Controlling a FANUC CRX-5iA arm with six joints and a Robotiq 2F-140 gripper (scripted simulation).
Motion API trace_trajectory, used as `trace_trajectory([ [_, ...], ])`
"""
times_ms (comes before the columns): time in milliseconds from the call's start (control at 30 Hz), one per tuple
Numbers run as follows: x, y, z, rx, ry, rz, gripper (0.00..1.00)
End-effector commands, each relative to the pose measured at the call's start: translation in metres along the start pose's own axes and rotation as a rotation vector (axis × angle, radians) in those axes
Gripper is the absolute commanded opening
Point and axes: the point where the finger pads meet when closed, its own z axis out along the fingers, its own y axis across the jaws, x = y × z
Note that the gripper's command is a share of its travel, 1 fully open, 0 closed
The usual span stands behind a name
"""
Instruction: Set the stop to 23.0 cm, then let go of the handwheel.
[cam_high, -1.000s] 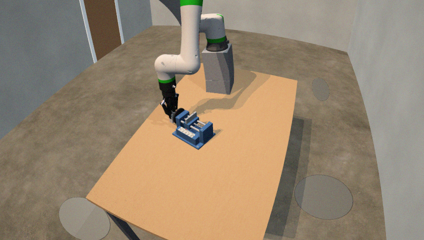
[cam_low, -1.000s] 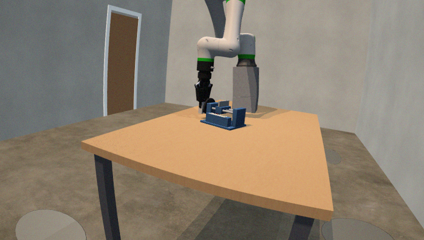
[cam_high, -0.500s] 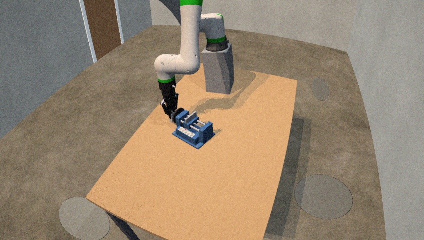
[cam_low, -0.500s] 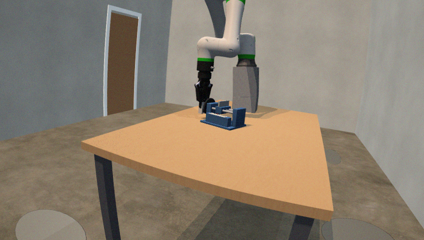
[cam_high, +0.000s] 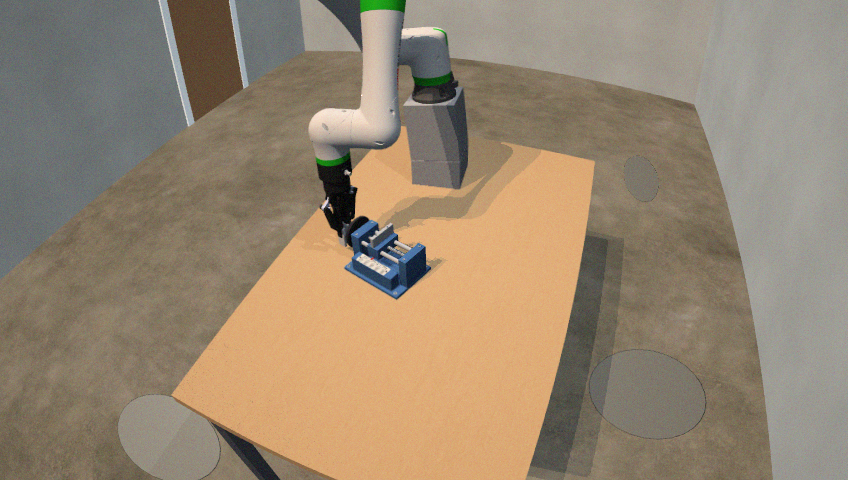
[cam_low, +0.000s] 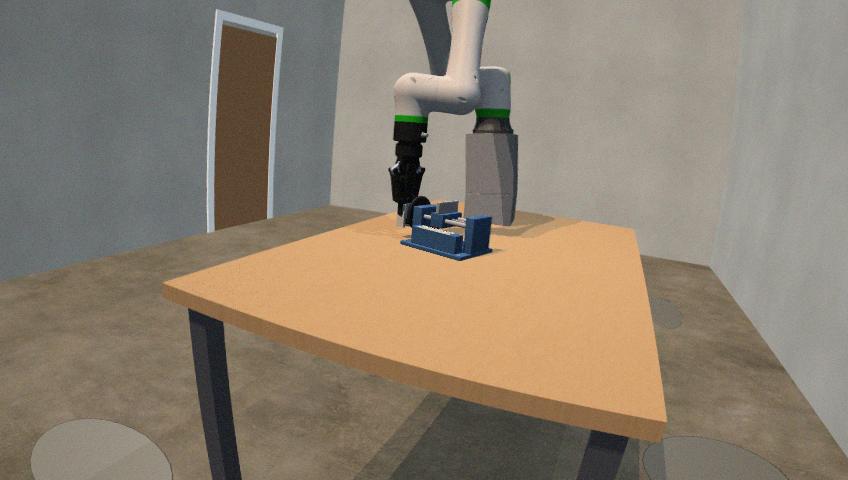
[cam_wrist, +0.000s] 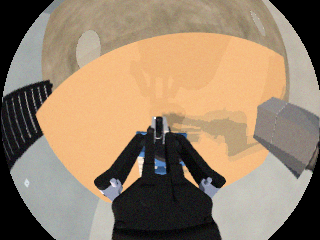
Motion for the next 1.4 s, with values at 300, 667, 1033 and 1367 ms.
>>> trace_trajectory([
  [300,0.0,-0.003,-0.003,0.0,0.0,0.0,0.04],
  [667,0.0,-0.006,-0.008,0.0,0.0,0.0,0.04],
  [1033,0.0,-0.009,-0.016,0.0,0.0,0.0,0.04],
  [1367,0.0,-0.01,-0.026,0.0,0.0,0.0,0.04],
])
